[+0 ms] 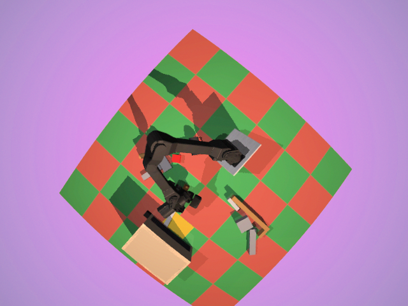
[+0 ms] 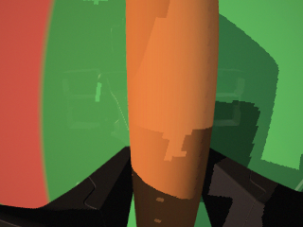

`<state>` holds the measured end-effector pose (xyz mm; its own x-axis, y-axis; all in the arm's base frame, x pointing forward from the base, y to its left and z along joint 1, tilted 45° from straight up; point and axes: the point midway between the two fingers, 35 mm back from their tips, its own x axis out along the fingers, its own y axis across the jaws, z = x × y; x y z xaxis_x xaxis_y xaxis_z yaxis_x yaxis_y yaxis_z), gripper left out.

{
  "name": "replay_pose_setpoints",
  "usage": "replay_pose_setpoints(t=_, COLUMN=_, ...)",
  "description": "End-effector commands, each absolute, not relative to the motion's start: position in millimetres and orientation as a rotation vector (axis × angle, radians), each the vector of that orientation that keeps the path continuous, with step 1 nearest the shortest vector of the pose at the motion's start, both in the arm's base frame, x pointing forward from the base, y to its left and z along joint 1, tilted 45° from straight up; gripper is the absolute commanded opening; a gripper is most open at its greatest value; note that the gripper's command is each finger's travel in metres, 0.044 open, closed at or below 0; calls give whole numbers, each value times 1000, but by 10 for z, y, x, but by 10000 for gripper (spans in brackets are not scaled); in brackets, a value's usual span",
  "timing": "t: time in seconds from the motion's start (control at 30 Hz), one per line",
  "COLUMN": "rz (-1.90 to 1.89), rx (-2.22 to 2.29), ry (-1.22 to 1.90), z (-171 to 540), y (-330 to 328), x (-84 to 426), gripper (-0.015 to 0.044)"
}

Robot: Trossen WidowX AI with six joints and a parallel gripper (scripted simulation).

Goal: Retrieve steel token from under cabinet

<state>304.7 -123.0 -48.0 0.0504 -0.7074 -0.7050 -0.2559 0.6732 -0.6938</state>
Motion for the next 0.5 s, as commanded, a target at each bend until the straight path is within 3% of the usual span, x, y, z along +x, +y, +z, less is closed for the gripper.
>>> replay_pose_setpoints(t=0.0, rz=-406, rx=-832, ry=1534, z=-484, y=-1248, x=2964, gripper=0)
replay_pose_setpoints(t=0.47, rz=-406, rx=-833, ry=1535, z=-447, y=-1296, x=2815, gripper=0)
